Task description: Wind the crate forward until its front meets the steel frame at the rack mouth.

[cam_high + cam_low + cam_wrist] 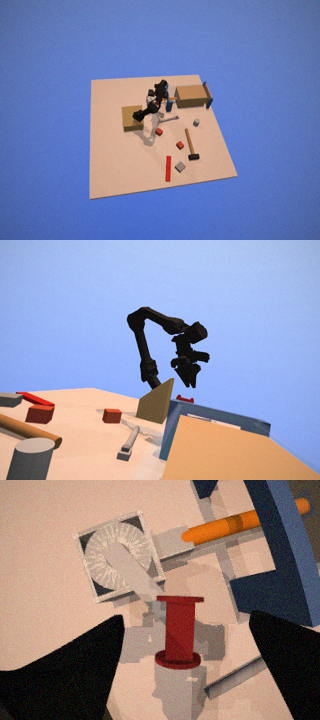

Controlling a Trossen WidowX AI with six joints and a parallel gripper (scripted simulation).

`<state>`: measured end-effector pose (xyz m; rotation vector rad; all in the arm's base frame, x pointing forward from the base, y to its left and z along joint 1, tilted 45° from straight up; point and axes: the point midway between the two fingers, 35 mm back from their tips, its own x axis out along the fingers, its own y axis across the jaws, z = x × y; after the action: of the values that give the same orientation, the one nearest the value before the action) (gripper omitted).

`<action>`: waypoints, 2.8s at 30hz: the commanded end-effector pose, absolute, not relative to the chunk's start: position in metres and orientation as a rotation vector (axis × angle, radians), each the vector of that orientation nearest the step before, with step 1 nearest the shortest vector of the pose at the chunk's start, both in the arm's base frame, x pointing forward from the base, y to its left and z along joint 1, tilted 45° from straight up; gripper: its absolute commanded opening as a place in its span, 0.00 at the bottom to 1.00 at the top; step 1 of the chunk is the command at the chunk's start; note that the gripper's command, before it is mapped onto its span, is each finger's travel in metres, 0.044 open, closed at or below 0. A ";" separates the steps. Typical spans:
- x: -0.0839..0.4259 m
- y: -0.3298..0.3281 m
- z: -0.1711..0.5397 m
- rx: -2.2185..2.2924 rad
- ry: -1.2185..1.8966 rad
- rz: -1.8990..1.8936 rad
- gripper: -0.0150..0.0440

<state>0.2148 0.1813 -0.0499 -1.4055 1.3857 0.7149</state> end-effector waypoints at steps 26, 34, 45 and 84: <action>0.218 0.160 -0.072 -1.338 1.355 0.687 1.00; 0.219 0.151 -0.081 -1.339 1.355 0.686 1.00; 0.219 0.138 -0.094 -1.341 1.354 0.684 1.00; 0.219 0.129 -0.102 -1.343 1.354 0.682 0.25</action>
<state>0.2193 0.1314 -0.0997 -1.3309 1.3510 0.6813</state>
